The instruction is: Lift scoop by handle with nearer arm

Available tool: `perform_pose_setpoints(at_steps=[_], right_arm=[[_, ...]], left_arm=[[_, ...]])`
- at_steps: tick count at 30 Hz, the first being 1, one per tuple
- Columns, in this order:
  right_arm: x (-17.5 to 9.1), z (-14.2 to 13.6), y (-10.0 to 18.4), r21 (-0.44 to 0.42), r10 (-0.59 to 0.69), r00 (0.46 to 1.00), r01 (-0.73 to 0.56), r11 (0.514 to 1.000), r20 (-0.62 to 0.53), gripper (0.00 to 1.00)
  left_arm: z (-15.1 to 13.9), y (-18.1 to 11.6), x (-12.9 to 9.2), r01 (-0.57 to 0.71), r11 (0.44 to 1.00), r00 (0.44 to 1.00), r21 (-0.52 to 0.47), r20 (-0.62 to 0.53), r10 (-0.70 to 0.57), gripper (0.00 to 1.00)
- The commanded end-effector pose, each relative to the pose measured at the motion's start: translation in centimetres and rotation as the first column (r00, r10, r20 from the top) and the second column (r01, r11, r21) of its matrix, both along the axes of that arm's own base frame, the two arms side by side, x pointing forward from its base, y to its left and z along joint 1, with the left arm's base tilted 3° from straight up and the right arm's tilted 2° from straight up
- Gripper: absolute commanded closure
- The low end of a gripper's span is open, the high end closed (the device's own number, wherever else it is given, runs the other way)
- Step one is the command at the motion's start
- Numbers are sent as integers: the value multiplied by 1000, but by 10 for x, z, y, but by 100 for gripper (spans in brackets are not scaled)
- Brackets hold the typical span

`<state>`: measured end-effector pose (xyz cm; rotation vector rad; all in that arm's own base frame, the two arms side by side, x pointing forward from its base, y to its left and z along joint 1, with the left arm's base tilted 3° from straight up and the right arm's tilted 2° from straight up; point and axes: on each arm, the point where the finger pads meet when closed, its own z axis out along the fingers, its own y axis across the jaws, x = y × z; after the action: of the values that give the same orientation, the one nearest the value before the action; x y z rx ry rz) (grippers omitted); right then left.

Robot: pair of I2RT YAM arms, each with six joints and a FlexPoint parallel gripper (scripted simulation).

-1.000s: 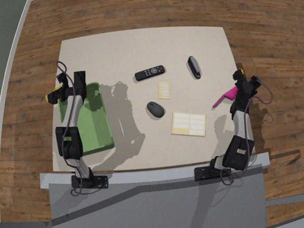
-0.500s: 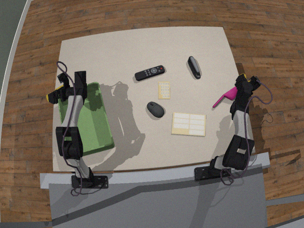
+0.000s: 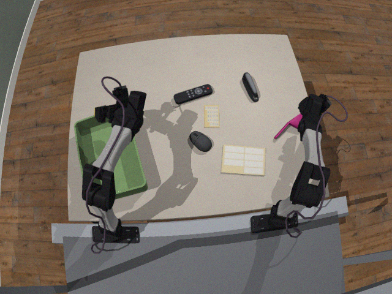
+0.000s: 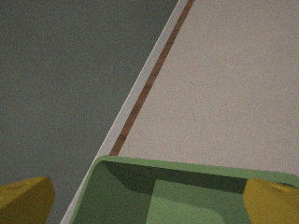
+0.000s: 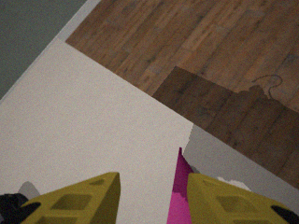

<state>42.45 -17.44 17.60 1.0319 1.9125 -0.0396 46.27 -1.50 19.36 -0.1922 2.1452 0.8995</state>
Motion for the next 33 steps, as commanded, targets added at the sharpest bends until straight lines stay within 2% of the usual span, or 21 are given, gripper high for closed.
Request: perform_pose_setpoints(at_steps=[1, 5, 10, 12, 13, 16, 20, 24, 26, 27, 29, 31, 33], right_arm=[[7, -2, 13, 78, 23, 994, -15, 997, -108, 62], [5, -13, 20, 128, 33, 980, -7, 992, -198, 62], [-1, -27, 31, 193, 50, 944, 15, 981, -325, 62], [-1, -27, 31, 193, 50, 944, 15, 981, -325, 62], [-5, -30, 34, 208, 53, 933, 24, 978, -357, 62], [-9, -36, 42, 247, 69, 896, 47, 968, -439, 62], [-15, -39, 50, 277, 84, 855, 72, 958, -513, 62], [-25, -48, 62, 317, 124, 786, 96, 944, -605, 62], [-26, -54, 71, 342, 166, 754, 82, 936, -635, 62], [-27, -59, 75, 355, 187, 736, 77, 932, -650, 62], [-27, -59, 75, 355, 187, 736, 77, 932, -650, 62], [-31, -72, 85, 381, 234, 689, 66, 922, -686, 62], [-31, -81, 91, 395, 257, 663, 63, 917, -704, 62]], left_arm=[[22, -71, 16, 255, 954, 962, -158, 140, -234, 0], [25, -136, 12, 438, 868, 897, -232, 178, -405, 0], [31, -224, -10, 659, 684, 751, -312, 240, -615, 0], [31, -224, -10, 659, 684, 751, -312, 240, -615, 0], [32, -241, -15, 697, 638, 716, -328, 255, -650, 0], [46, -303, -49, 817, 450, 561, -360, 318, -764, 0], [56, -357, -85, 888, 263, 404, -376, 370, -837, 0], [68, -406, -135, 927, 48, 216, -372, 424, -880, 0], [67, -423, -156, 928, -29, 144, -372, 428, -892, 0], [66, -429, -165, 926, -62, 112, -372, 428, -897, 0], [66, -429, -165, 926, -62, 112, -372, 428, -897, 0], [53, -442, -182, 917, -120, 53, -381, 413, -909, 0], [44, -448, -190, 910, -144, 28, -388, 404, -914, 0]])
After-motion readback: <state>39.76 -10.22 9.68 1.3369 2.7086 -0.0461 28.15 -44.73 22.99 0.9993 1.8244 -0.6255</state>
